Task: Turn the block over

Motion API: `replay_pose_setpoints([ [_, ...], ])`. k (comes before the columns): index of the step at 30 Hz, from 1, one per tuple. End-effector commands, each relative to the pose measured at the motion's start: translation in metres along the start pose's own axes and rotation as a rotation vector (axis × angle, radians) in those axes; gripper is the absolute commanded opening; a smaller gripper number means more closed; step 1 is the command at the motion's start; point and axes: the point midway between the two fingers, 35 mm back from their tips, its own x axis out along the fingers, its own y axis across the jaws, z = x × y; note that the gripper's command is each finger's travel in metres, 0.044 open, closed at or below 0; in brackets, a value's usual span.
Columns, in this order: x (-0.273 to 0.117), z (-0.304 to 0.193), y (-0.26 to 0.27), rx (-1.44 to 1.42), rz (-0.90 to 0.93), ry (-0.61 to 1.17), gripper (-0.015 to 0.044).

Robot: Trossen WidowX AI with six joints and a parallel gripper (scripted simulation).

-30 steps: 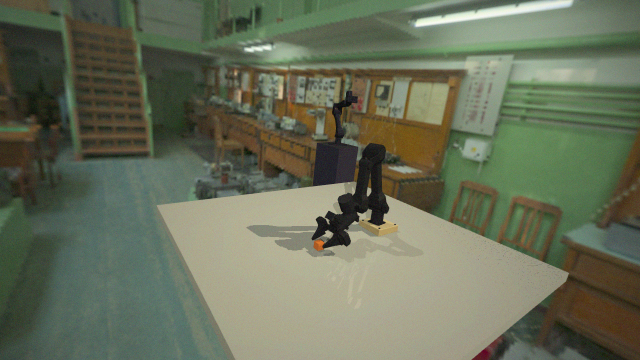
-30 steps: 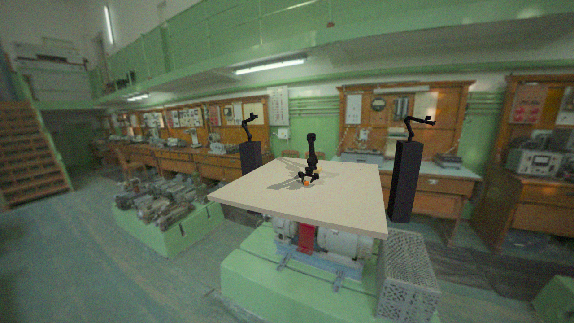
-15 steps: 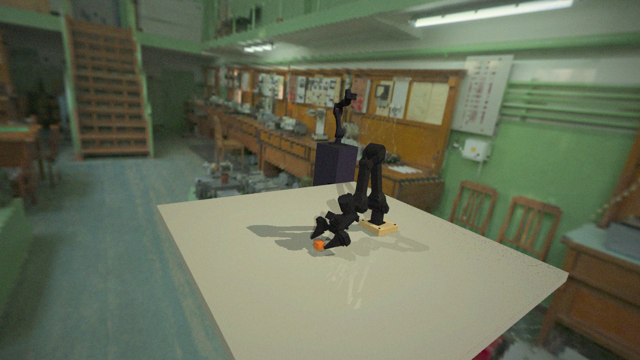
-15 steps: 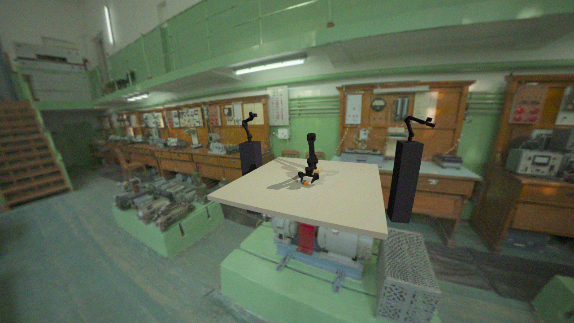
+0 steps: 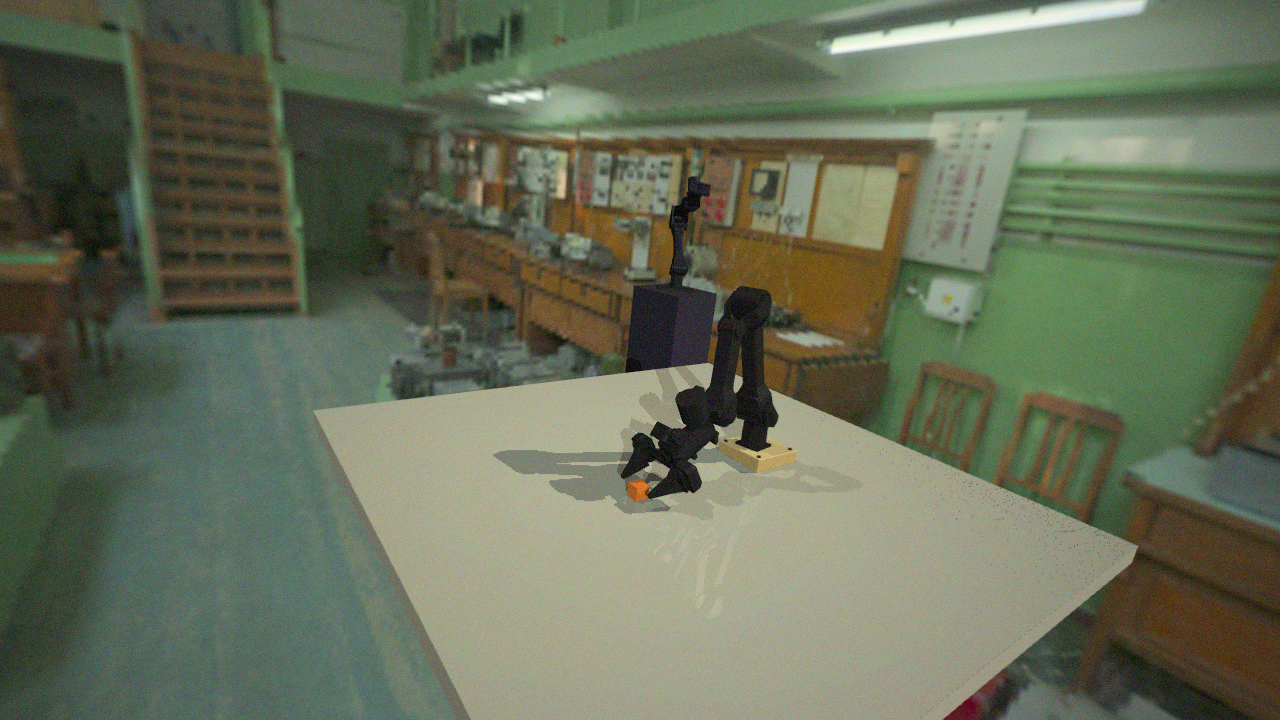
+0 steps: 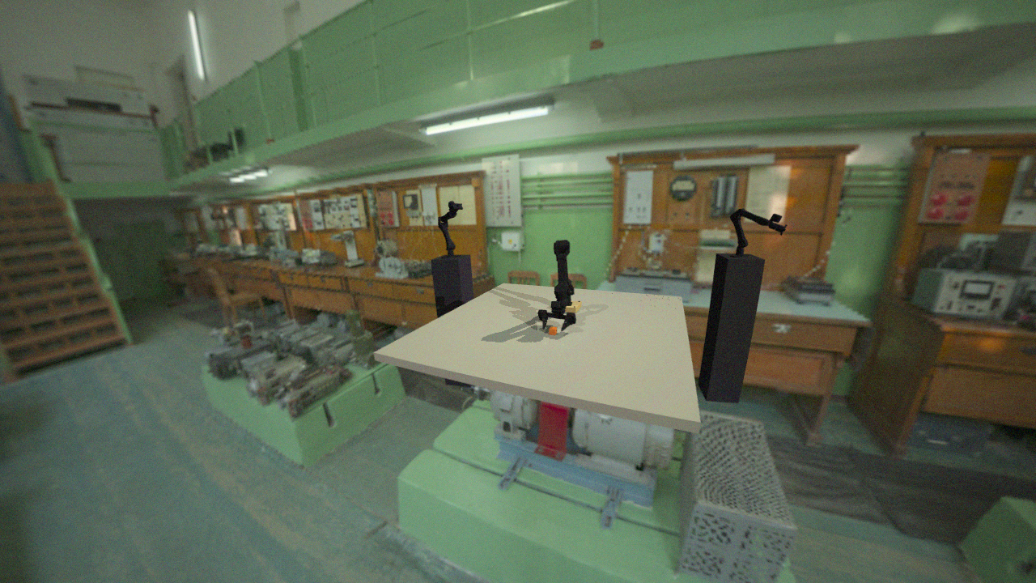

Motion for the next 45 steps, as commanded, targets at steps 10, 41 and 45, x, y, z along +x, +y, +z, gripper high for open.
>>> replay_pose_setpoints([
  [10, 0.006, 0.012, 0.004, -0.008, 0.002, 0.167, 0.044],
  [41, -0.037, 0.074, 0.002, -0.011, -0.005, 0.762, 0.044],
  [45, -0.031, 0.083, 0.002, -0.009, -0.006, 0.89, 0.044],
])
